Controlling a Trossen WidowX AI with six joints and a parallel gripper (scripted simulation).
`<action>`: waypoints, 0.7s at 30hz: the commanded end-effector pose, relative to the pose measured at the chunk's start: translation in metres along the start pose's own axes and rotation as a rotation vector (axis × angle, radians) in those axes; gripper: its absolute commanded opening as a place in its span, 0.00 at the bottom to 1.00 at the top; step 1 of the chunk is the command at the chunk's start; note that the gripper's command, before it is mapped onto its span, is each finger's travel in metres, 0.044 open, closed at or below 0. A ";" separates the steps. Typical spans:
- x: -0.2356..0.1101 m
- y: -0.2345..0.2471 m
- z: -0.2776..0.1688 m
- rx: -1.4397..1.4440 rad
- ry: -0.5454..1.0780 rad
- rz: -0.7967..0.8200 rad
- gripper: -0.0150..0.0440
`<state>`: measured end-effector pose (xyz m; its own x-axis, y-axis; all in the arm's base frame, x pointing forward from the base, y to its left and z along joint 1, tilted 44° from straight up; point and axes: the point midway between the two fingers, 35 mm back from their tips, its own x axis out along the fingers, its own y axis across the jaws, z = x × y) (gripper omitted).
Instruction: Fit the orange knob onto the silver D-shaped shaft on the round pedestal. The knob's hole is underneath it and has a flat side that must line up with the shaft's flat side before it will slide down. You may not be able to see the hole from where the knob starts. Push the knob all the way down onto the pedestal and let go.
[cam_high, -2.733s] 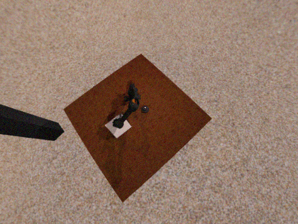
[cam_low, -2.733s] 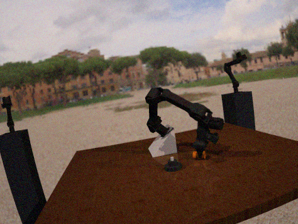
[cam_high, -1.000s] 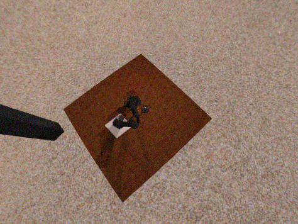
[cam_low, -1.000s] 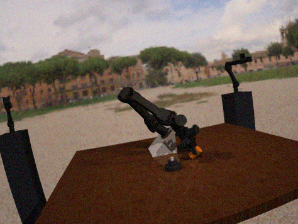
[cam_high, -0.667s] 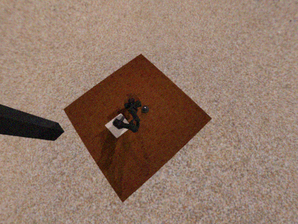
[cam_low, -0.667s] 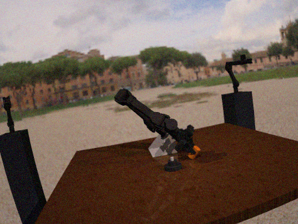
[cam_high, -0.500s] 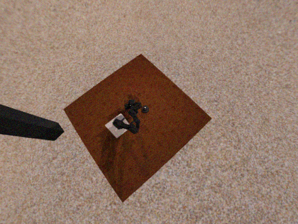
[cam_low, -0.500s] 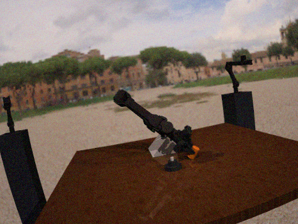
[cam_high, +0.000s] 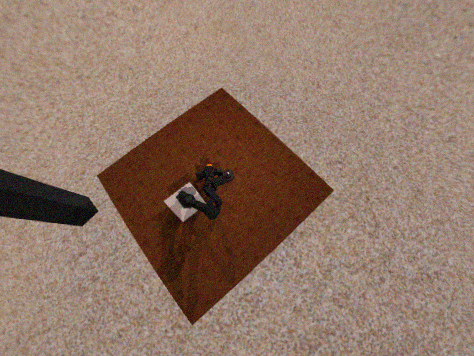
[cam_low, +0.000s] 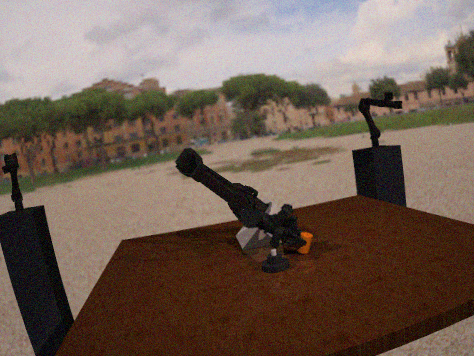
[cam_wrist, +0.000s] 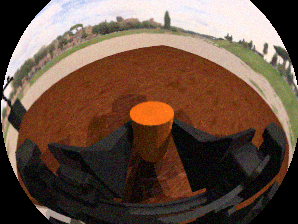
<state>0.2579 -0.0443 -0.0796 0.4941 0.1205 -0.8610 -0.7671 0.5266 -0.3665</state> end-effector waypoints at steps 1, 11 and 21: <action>-0.002 0.002 -0.003 -0.003 -0.058 0.003 0.56; -0.005 0.000 -0.007 0.001 -0.118 -0.001 0.69; -0.005 0.000 -0.007 0.001 -0.118 -0.001 0.69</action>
<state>0.2525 -0.0503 -0.0783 0.5388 0.2188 -0.8135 -0.7671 0.5265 -0.3665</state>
